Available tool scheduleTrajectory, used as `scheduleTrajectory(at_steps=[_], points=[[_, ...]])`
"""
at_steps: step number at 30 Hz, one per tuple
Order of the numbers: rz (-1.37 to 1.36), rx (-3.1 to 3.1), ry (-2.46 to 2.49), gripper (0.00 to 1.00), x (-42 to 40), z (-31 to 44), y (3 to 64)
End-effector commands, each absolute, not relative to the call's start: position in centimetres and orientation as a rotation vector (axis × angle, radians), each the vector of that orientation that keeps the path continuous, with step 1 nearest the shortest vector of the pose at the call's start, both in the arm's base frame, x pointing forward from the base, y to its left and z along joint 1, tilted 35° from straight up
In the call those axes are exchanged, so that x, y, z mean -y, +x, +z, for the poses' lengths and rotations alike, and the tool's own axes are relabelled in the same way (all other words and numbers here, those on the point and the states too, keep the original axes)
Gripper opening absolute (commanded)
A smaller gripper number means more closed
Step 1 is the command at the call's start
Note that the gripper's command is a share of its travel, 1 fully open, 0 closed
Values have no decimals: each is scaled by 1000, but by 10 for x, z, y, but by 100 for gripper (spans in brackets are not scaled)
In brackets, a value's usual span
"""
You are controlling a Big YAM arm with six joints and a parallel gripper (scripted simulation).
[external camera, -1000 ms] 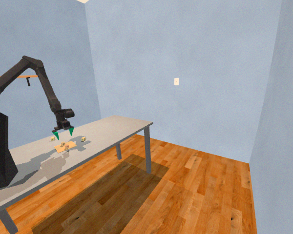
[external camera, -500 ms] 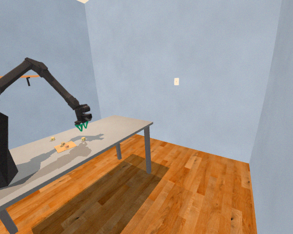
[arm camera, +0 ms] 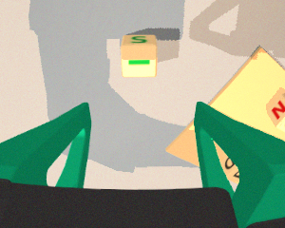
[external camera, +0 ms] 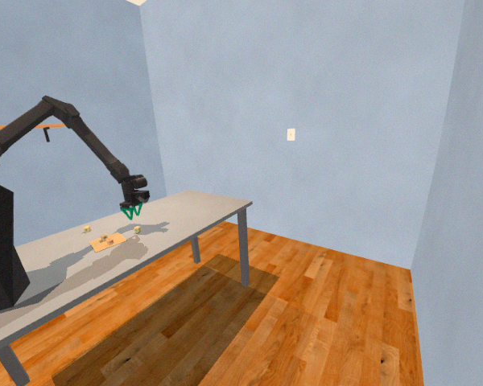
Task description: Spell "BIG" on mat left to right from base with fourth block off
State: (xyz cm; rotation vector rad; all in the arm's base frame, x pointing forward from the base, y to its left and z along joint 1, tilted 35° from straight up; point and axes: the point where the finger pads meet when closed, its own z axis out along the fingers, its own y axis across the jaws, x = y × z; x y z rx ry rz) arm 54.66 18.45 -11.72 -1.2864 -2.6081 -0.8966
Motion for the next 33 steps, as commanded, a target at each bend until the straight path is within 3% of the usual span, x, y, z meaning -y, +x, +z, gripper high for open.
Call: scheduleTrajectory(at_steps=[1,33], points=[[-950,2637,-1296,58,-177,-97,564],[-923,2624,-1282,58,-194,-118,559]])
